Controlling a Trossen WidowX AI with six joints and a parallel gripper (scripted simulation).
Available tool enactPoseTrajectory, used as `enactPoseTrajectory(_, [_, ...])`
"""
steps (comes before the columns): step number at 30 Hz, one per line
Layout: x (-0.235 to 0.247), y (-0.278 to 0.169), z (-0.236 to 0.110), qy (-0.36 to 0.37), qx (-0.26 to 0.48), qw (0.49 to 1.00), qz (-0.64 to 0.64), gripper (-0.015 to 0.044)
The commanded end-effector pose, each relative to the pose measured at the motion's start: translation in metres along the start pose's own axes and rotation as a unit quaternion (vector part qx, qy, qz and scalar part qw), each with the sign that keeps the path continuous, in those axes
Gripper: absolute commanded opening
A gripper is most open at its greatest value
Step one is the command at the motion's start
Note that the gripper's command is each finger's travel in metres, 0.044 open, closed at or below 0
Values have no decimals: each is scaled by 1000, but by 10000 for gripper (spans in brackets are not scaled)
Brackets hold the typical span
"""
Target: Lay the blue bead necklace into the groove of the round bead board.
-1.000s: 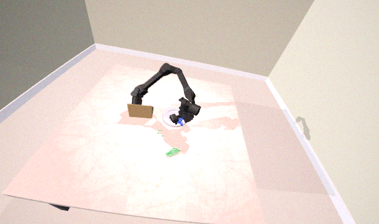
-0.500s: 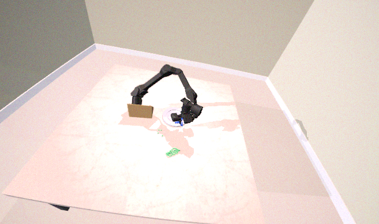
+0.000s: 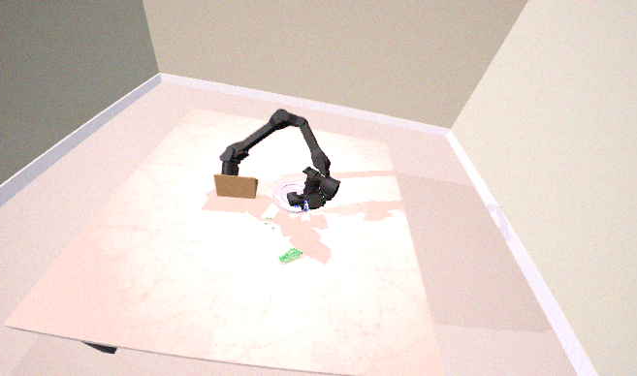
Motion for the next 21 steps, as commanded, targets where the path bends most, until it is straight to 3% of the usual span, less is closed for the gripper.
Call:
enactPoseTrajectory(1, [-1, 0, 6, 2, 2, 1000, 3, 200])
enactPoseTrajectory(5, [-1, -1, 10, 2, 2, 1000, 3, 200])
enactPoseTrajectory(13, [0, -1, 7, 0, 1, 1000, 1, 0])
enactPoseTrajectory(21, [0, -1, 7, 0, 1, 1000, 1, 0])
Point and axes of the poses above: the point midway between the two fingers, 35 mm back from their tips, its own z axis out along the fingers, its own x axis across the jaws, y = z × x, the point moved 7 cm from there along -z, back along the fingers, and after that the axes turned 15 degrees about -z, right-handed, at the moved point
